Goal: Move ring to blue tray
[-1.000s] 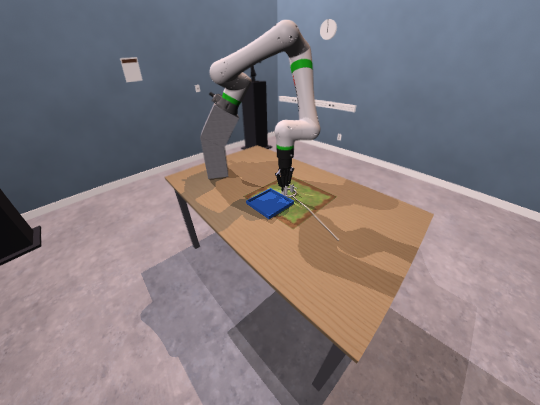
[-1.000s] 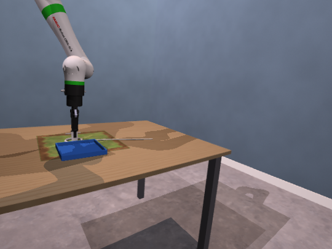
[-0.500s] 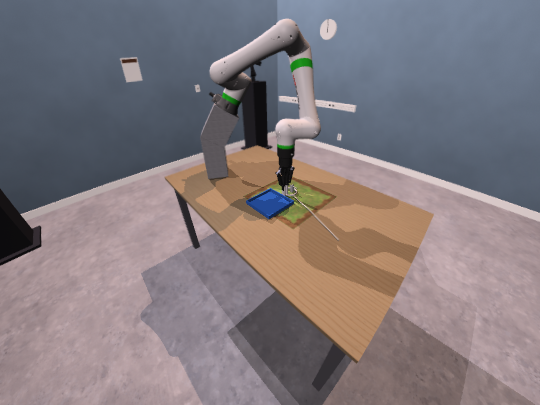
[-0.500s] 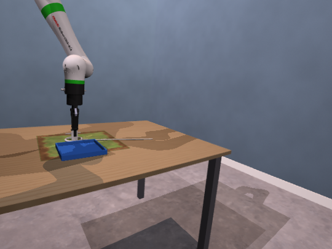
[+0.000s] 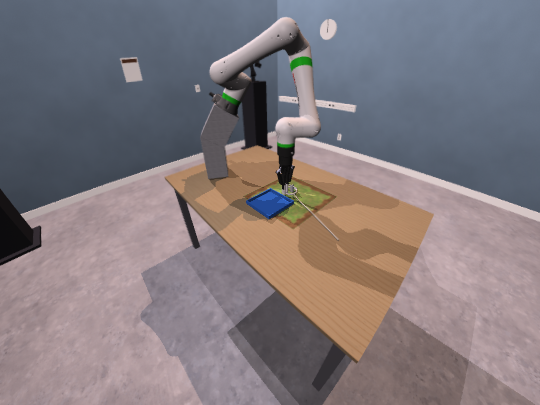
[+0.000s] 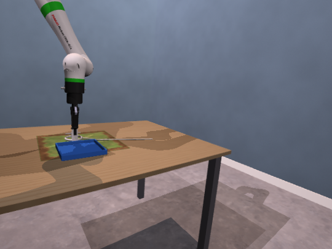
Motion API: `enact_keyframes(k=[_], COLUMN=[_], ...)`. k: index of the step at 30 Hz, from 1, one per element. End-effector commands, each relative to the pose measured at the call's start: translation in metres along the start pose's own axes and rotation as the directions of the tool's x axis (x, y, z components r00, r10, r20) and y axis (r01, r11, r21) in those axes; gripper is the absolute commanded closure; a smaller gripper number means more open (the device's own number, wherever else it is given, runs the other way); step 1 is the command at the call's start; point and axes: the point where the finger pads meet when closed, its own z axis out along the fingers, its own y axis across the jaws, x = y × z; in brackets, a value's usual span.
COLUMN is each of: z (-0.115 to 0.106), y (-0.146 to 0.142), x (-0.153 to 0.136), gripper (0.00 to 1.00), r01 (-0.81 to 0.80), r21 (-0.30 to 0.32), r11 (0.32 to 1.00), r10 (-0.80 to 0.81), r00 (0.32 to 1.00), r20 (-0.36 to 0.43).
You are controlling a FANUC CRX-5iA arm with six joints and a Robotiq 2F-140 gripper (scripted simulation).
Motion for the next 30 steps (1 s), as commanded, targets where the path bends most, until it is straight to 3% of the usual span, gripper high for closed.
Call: enact_keyframes(k=[1, 30], z=[-0.0017, -0.0094], y=[0.0, -0.003], x=[0.0009, -0.0084], gripper=[0.9, 0.9], r01=[0.0, 0.0], r21=[0.0, 0.0], r11=[1.0, 1.0], r10=[0.0, 0.0], r00=[1.0, 1.0], r20=[-0.001, -0.002])
